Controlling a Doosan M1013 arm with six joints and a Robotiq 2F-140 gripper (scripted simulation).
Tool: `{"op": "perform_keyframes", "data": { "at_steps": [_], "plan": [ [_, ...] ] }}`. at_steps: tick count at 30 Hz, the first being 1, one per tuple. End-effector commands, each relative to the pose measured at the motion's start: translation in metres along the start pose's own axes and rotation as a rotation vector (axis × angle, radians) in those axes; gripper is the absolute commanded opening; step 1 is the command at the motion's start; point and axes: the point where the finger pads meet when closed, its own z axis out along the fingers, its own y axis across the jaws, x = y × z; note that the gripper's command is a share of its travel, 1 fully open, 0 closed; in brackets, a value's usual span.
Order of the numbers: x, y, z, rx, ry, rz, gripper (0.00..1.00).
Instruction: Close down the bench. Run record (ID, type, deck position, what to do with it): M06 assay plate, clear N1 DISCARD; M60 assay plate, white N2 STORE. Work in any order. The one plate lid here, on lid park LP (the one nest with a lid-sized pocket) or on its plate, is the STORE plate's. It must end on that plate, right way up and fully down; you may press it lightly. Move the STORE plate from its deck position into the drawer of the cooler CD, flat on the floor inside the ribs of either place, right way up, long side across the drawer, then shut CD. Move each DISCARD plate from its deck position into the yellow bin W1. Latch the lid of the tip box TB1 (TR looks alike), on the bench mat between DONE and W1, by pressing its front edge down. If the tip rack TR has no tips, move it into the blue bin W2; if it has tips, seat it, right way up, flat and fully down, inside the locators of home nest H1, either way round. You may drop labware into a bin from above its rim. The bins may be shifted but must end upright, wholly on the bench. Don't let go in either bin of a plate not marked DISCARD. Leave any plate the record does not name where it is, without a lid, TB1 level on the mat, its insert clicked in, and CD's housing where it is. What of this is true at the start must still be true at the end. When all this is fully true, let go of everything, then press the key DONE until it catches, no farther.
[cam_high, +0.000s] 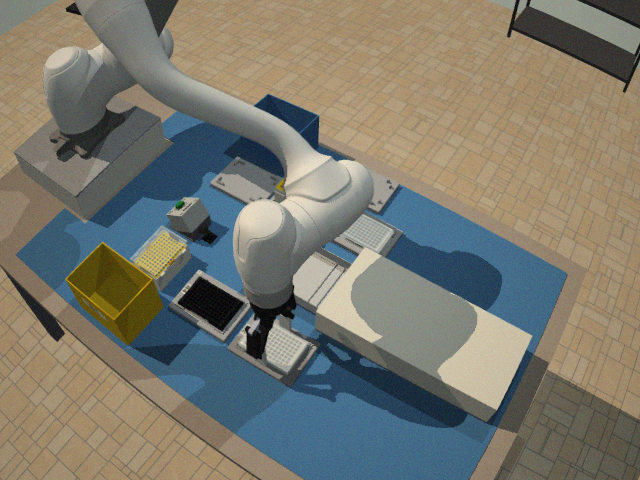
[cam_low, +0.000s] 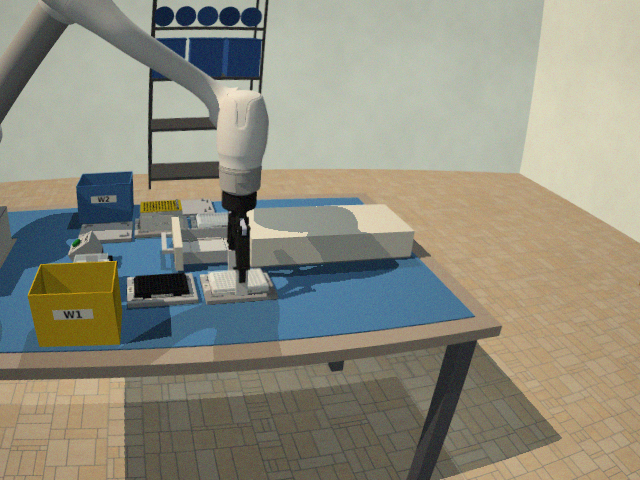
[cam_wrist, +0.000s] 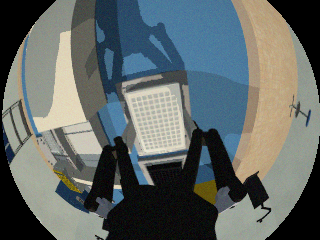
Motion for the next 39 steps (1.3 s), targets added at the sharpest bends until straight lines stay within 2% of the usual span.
{"op": "perform_keyframes", "data": {
  "at_steps": [1, 10, 11, 39],
  "plan": [
    [0.0000, 0.0000, -0.0002, 0.000, 0.000, 0.000, 0.58],
    [0.0000, 0.0000, -0.0002, 0.000, 0.000, 0.000, 0.55],
    [0.0000, 0.0000, -0.0002, 0.000, 0.000, 0.000, 0.00],
    [0.0000, 0.0000, -0.0009, 0.000, 0.000, 0.000, 0.00]
  ]
}}
